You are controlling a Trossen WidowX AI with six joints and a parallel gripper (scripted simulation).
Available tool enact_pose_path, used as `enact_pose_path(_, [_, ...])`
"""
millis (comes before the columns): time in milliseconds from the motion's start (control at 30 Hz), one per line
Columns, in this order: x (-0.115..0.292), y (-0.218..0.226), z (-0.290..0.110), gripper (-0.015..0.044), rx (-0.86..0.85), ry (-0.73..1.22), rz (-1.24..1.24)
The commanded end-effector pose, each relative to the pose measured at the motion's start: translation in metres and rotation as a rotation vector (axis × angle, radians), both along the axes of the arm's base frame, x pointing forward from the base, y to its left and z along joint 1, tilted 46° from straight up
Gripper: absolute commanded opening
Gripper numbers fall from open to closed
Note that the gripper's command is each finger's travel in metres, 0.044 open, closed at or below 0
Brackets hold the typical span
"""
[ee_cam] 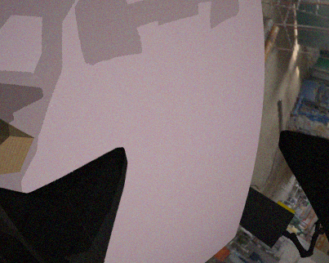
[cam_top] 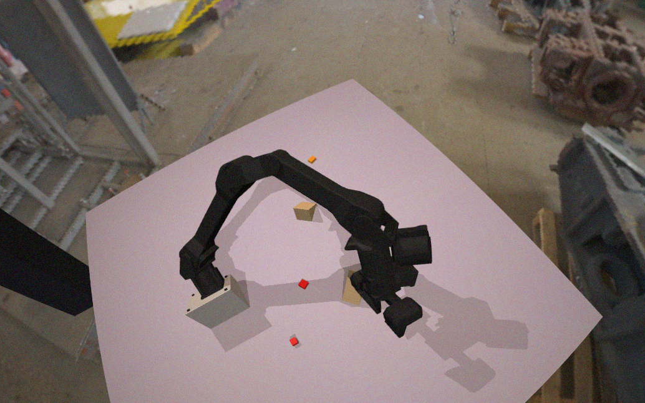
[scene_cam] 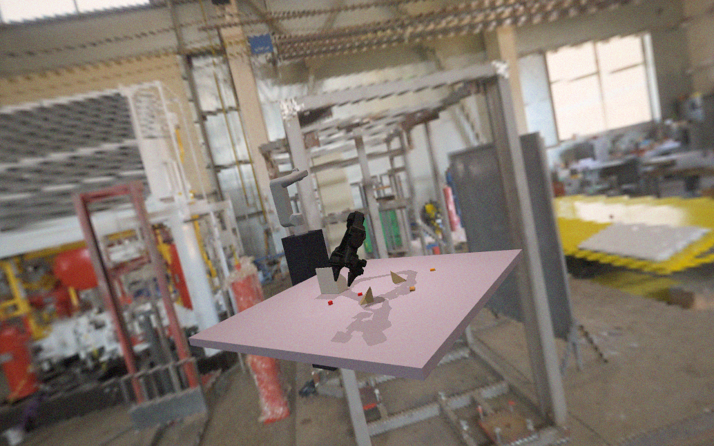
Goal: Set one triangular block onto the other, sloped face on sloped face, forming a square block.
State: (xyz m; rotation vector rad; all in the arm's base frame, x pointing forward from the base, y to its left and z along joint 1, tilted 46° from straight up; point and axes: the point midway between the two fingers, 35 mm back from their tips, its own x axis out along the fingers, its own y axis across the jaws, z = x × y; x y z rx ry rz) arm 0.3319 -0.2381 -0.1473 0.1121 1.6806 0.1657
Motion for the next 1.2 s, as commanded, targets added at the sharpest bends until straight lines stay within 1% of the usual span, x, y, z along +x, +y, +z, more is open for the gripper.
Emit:
enact_pose_path(0, [0.02,0.051,0.03,0.044,0.157,-0.009,0.283])
enact_pose_path(167, [0.033,0.13,0.078,0.044,0.4,-0.03,0.663])
enact_pose_path(233, [0.034,0.15,0.092,0.044,0.466,-0.04,0.755])
enact_pose_path(467, [0.034,0.153,0.093,0.044,0.474,-0.041,0.766])
enact_pose_path(1167, [0.028,0.166,0.061,0.044,0.475,-0.041,0.766])
